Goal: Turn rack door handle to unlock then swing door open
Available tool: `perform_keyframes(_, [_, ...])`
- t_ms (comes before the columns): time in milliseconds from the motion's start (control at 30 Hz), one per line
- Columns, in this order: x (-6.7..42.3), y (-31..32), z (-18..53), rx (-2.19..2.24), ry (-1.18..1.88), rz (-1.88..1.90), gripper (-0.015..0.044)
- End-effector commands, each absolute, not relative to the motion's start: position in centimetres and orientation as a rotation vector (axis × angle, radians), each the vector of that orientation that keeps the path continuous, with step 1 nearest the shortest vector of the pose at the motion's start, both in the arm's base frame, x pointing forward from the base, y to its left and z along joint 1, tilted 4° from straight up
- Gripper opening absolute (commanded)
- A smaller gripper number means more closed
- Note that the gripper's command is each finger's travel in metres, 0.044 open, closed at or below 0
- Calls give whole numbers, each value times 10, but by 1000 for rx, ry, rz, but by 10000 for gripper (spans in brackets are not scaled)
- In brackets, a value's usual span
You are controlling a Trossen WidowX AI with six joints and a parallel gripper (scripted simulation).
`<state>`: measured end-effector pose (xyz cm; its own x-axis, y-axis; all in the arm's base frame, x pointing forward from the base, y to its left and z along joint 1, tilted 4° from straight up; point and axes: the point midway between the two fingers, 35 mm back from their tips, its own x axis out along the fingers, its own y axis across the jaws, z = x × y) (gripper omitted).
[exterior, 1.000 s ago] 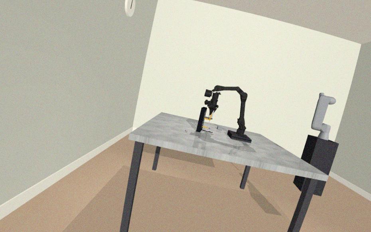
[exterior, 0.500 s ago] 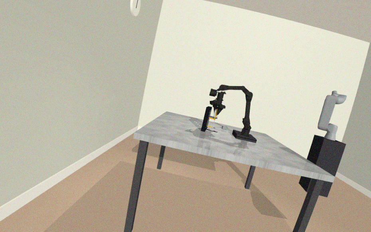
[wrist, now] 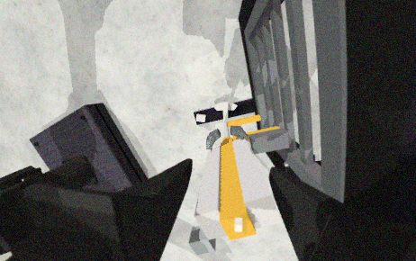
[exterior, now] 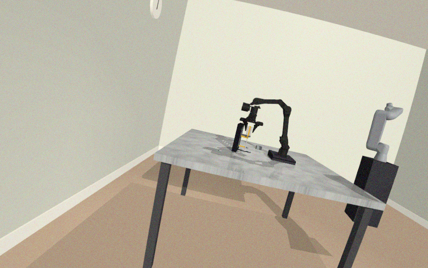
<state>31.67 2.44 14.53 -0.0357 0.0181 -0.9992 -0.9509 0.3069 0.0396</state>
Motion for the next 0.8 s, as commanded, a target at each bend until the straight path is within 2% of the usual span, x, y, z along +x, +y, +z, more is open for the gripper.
perform_keyframes(0, [317,25,145,-1068,1288,1133,291])
perform_keyframes(200, [317,25,145,-1278,1146,1347,291])
perform_keyframes(367, [317,25,145,-1301,1129,1371,291])
perform_keyframes(600, [317,25,145,-1301,1129,1371,107])
perform_keyframes(767, [317,25,145,-1301,1129,1371,74])
